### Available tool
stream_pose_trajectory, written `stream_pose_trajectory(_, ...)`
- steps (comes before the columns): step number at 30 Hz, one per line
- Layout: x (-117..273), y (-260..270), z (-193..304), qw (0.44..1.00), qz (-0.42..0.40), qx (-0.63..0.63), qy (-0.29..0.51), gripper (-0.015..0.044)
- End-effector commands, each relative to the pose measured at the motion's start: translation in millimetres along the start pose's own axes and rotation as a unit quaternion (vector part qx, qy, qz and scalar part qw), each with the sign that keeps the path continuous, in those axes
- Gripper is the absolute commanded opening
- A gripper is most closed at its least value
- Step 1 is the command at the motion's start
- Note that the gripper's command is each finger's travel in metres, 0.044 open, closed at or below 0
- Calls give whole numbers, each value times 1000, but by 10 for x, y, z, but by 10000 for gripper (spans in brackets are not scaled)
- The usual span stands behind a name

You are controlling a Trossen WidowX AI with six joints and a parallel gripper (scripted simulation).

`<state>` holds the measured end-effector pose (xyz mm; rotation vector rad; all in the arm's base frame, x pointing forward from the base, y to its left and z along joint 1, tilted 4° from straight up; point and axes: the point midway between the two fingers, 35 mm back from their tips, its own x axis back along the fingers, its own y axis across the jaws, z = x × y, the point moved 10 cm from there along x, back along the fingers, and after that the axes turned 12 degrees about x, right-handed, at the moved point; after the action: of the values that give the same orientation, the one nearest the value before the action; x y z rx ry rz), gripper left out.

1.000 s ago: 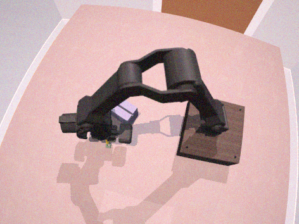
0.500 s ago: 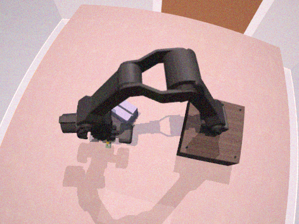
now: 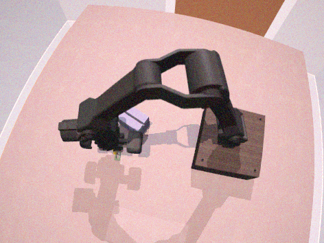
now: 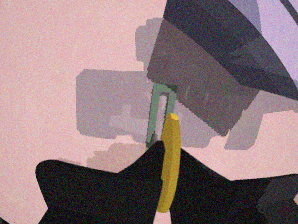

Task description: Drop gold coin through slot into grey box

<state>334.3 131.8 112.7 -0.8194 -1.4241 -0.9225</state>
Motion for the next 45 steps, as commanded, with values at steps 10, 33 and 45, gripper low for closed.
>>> stream_pose_trajectory(10,389,10,-3,1000,-10,-1,1,0)
stream_pose_trajectory(33,664,-34,-31,992,-10,124,-1,0)
stream_pose_trajectory(45,666,-52,-73,947,-10,322,-3,0)
